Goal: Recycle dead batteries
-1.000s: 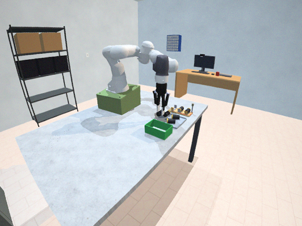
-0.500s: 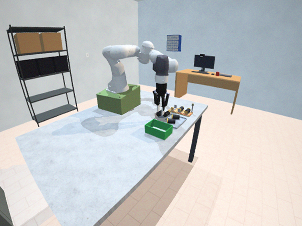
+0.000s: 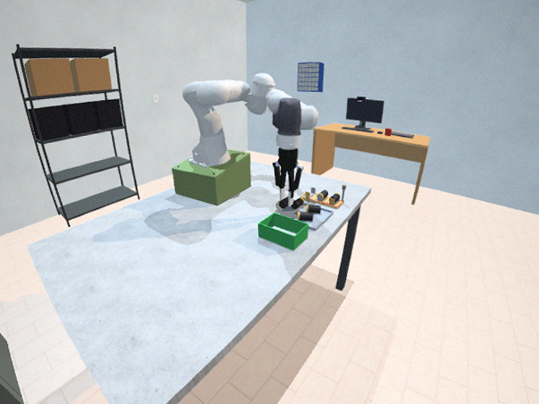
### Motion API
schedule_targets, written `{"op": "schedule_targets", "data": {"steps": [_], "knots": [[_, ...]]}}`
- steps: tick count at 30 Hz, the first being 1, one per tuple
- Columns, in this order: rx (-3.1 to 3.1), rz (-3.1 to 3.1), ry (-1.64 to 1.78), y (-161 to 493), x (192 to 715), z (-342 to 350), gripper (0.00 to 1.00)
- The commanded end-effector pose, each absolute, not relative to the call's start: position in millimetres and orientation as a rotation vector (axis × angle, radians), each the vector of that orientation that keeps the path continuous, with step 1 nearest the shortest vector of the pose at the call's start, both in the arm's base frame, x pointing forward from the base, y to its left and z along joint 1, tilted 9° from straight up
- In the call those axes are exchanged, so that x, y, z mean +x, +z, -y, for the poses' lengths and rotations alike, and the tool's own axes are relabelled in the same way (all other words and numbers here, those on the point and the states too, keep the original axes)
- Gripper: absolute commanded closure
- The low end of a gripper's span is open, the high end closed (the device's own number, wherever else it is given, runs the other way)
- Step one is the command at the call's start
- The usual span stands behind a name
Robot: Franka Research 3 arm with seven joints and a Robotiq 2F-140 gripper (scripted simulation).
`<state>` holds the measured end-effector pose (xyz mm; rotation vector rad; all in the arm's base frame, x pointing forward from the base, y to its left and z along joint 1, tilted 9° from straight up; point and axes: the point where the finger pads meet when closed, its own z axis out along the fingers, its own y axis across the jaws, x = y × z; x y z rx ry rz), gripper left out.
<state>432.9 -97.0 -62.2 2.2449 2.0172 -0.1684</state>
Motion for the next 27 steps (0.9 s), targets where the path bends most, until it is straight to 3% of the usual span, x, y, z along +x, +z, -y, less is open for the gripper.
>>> {"op": "schedule_targets", "data": {"steps": [1, 27], "knots": [[2.247, -2.011, -0.167, -61.9, 434.0, 97.5, 0.84], [2.247, -2.011, -0.167, -94.9, 434.0, 103.0, 0.84]]}}
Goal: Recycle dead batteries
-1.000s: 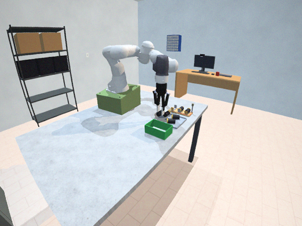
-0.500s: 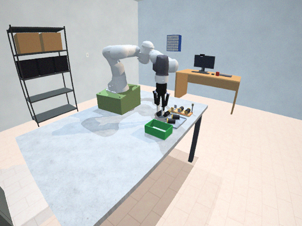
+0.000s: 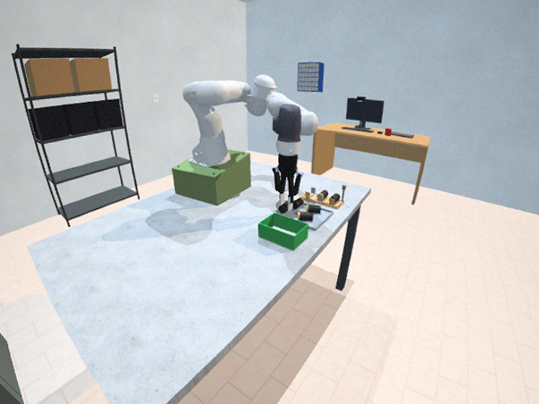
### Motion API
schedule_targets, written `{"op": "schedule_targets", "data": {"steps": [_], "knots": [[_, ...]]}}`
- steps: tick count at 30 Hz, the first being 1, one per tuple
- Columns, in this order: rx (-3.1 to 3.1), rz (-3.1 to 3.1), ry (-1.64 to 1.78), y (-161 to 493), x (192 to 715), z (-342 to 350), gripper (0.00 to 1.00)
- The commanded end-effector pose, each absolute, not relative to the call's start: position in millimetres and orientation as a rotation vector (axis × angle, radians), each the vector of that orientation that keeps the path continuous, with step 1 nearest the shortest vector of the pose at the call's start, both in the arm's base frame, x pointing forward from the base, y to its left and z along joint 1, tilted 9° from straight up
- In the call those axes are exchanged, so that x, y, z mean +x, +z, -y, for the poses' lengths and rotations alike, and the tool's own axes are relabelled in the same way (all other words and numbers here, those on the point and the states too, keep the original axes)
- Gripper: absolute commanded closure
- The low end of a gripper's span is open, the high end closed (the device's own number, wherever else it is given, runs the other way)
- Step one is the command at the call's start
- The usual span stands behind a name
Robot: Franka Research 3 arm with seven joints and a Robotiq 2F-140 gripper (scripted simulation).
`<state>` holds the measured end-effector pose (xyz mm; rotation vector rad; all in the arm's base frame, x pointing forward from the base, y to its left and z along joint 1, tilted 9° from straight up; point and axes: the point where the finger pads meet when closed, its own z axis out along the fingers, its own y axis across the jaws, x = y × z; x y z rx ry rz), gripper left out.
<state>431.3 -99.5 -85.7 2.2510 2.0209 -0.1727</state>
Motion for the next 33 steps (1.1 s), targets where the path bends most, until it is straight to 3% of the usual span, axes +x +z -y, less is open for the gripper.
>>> {"op": "schedule_targets", "data": {"steps": [1, 17, 18, 33], "knots": [[2.247, -2.011, -0.167, -98.8, 434.0, 103.7, 0.84], [2.247, -2.011, -0.167, -106.3, 434.0, 104.9, 0.84], [2.247, -2.011, -0.167, -106.3, 434.0, 104.9, 0.71], [2.247, -2.011, -0.167, -106.3, 434.0, 104.9, 0.71]]}}
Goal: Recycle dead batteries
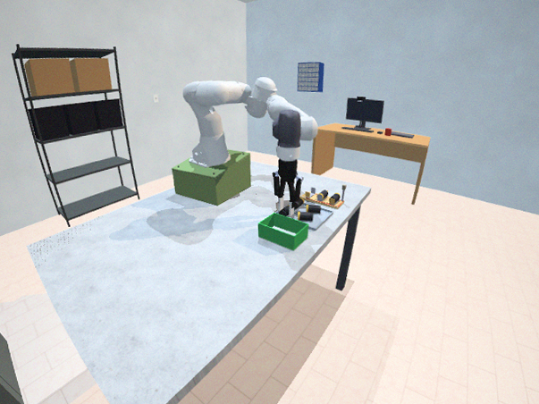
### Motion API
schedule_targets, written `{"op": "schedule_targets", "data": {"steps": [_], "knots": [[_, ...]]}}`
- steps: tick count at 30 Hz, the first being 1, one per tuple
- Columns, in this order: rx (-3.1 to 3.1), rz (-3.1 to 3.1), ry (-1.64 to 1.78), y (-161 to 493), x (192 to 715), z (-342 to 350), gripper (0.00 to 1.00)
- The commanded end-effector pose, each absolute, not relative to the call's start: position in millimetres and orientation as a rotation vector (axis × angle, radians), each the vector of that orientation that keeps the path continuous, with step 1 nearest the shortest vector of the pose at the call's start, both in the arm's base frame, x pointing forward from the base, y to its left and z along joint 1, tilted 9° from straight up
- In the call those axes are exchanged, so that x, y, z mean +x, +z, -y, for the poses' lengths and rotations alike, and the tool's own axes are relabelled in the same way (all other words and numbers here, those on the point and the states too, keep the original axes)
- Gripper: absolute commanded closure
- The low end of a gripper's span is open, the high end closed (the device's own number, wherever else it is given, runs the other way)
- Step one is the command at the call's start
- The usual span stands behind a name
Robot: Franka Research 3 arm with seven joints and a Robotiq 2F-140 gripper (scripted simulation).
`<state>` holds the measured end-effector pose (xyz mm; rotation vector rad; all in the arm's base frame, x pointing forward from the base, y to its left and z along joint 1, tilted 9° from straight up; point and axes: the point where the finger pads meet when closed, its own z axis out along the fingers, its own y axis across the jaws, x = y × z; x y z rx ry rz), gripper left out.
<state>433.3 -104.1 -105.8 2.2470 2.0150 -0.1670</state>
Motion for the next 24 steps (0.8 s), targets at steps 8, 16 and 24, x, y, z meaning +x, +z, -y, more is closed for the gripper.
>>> {"op": "schedule_targets", "data": {"steps": [8, 16, 24], "knots": [[2.247, -2.011, -0.167, -104.0, 434.0, 104.5, 0.71], [2.247, -2.011, -0.167, -84.1, 434.0, 101.2, 0.71], [2.247, -2.011, -0.167, -50.1, 434.1, 95.6, 0.71]]}}
